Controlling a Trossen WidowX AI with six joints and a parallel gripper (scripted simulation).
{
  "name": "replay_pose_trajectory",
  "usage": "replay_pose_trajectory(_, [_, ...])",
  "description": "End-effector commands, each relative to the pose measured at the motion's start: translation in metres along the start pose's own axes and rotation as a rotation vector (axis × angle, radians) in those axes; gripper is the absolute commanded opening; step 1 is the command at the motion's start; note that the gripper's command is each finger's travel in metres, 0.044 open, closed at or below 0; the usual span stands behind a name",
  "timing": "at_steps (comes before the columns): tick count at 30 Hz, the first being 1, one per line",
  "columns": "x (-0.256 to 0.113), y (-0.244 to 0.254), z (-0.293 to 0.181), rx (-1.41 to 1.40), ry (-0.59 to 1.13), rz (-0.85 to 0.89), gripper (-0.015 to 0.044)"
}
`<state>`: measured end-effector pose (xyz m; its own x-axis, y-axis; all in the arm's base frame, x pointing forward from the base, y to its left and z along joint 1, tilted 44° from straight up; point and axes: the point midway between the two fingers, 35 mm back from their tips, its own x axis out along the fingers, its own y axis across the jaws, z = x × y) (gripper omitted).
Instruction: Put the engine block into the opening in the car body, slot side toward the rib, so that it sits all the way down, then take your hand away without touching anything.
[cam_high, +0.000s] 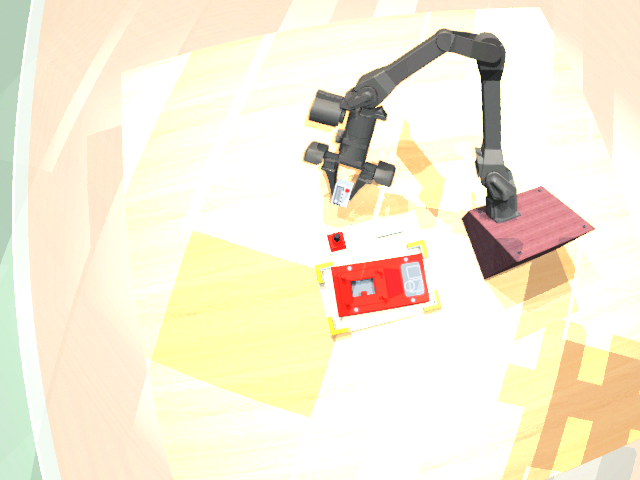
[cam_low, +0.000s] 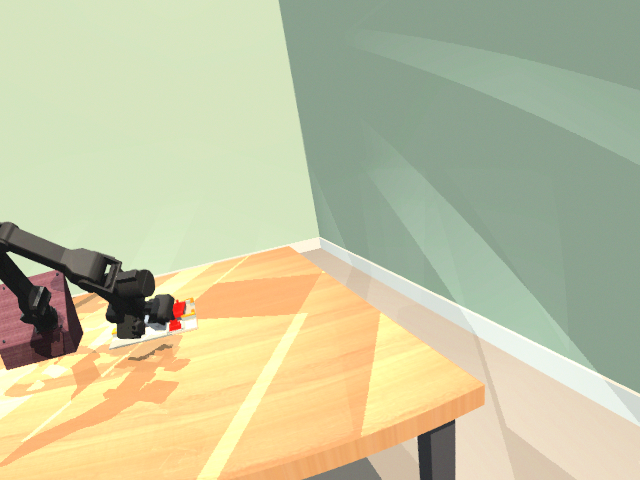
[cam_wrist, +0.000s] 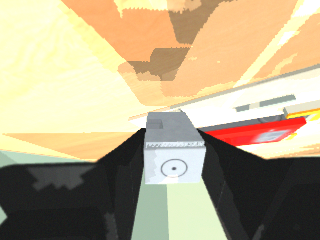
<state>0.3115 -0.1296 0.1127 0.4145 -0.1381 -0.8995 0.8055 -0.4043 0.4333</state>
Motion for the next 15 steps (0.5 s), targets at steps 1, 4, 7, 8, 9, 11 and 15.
replay_pose_trajectory(1, [0.008, -0.002, 0.004, -0.003, 0.006, -0.011, 0.0000])
replay_pose_trajectory(4, [0.012, -0.002, 0.007, -0.003, 0.006, -0.011, 0.0000])
replay_pose_trajectory(7, [0.016, -0.002, 0.011, -0.003, 0.006, -0.011, 0.0000])
replay_pose_trajectory(8, [0.017, -0.002, 0.012, -0.003, 0.006, -0.011, 0.0000])
replay_pose_trajectory(9, [0.018, -0.002, 0.013, -0.003, 0.005, -0.011, 0.0000])
replay_pose_trajectory(11, [0.021, -0.002, 0.015, -0.003, 0.005, -0.011, 0.0000])
replay_pose_trajectory(15, [0.026, -0.002, 0.020, -0.003, 0.005, -0.011, 0.0000])
